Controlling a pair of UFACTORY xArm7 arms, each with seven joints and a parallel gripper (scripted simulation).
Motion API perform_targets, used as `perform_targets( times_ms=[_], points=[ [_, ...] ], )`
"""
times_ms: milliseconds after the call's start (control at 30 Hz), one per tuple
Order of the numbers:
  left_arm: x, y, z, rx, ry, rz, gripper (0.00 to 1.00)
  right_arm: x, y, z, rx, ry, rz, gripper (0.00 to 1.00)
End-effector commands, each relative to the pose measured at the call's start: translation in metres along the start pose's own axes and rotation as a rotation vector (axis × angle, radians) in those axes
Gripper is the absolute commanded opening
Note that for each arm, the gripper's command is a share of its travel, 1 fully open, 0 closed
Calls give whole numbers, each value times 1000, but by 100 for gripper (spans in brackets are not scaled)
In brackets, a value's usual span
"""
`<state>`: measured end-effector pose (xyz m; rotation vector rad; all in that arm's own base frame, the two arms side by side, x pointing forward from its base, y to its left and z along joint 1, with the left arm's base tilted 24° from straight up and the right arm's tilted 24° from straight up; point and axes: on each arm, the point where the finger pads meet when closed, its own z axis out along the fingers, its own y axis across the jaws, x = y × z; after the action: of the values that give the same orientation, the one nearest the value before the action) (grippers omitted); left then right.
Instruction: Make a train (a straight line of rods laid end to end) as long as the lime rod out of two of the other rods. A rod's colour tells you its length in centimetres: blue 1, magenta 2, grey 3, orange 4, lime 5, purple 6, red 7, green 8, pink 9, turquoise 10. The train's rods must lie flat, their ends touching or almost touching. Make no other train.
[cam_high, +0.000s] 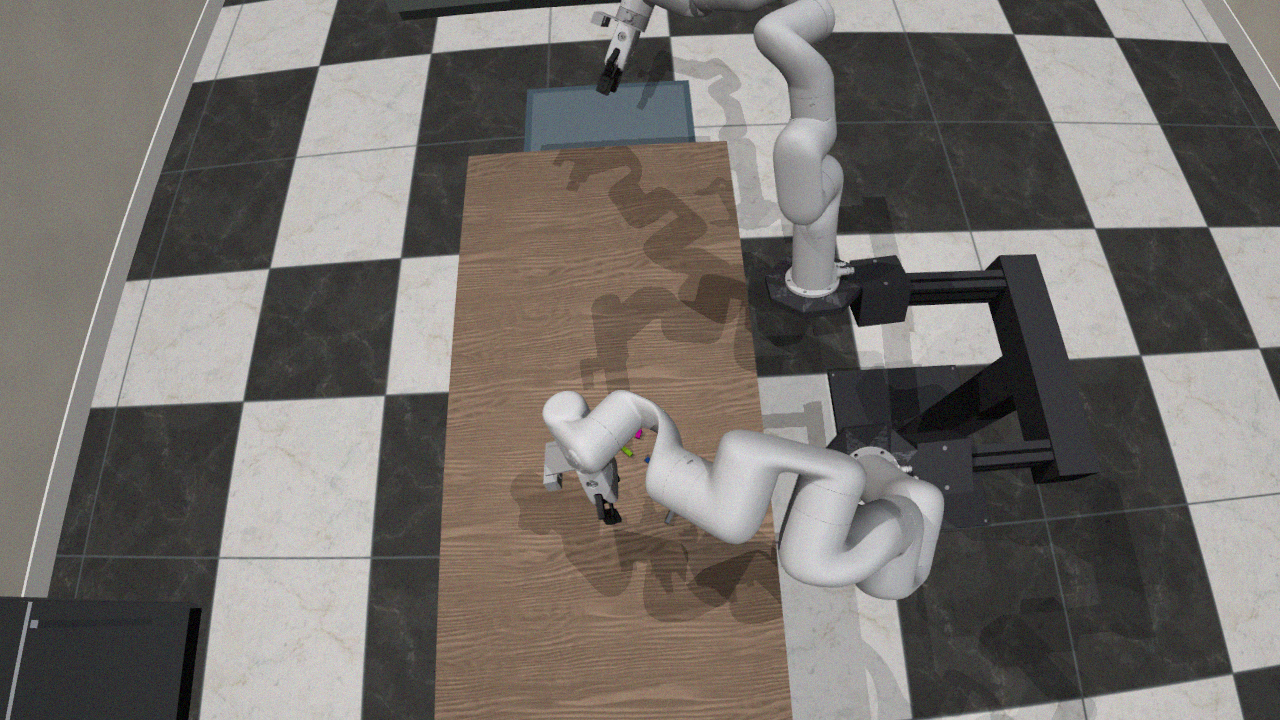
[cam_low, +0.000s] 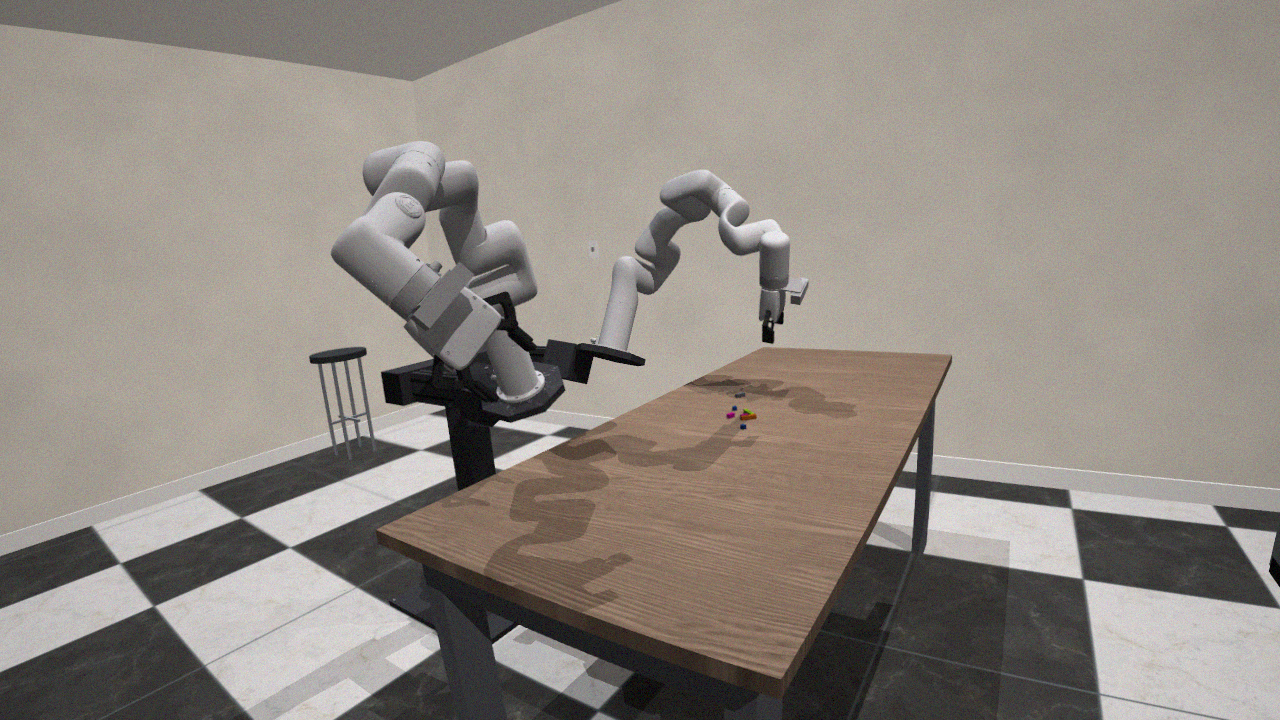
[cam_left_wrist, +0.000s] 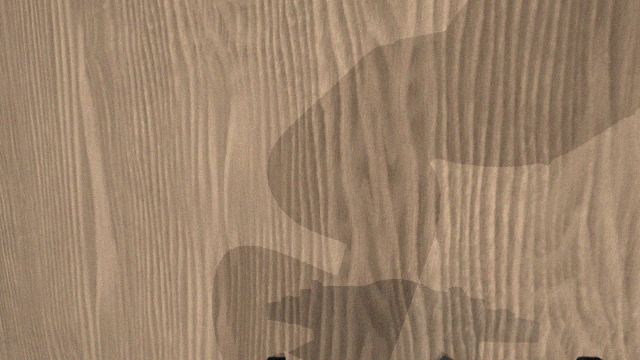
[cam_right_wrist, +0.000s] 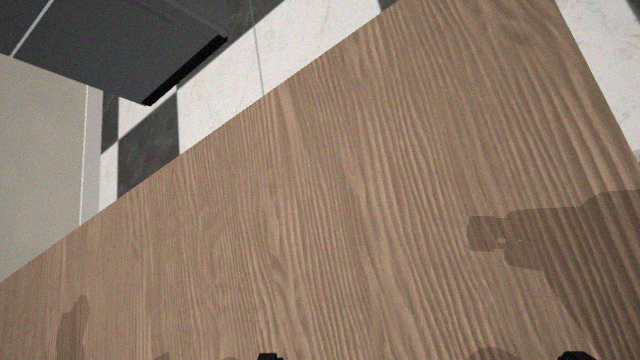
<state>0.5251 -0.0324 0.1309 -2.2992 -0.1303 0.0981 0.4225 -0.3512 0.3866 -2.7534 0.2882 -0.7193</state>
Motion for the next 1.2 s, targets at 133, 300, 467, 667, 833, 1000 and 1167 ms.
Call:
perform_targets(
  times_ms=[133,300,467,667,833,1000,1167],
  points=[
    [-24,-26,-5,-178,-53,54,100,-24,19,-27,-73,4,97,100],
    [-40,-44,-9,-297,-72,78,100,-42,31,-45,-122,8,168,100],
    [-54,-58,-13,-394,-75,94,100,-57,41,-59,-162,11,225,100],
    [-74,-77,-21,-531,-58,110,100,-81,53,-79,-221,17,309,100],
    [-92,-93,-29,-649,-23,116,100,-102,61,-96,-272,24,383,100],
    [-109,-108,-37,-758,30,114,100,-124,69,-113,-324,32,458,100],
    [-111,-104,-29,-765,126,230,100,-141,74,-126,-364,39,515,100]
  ],
)
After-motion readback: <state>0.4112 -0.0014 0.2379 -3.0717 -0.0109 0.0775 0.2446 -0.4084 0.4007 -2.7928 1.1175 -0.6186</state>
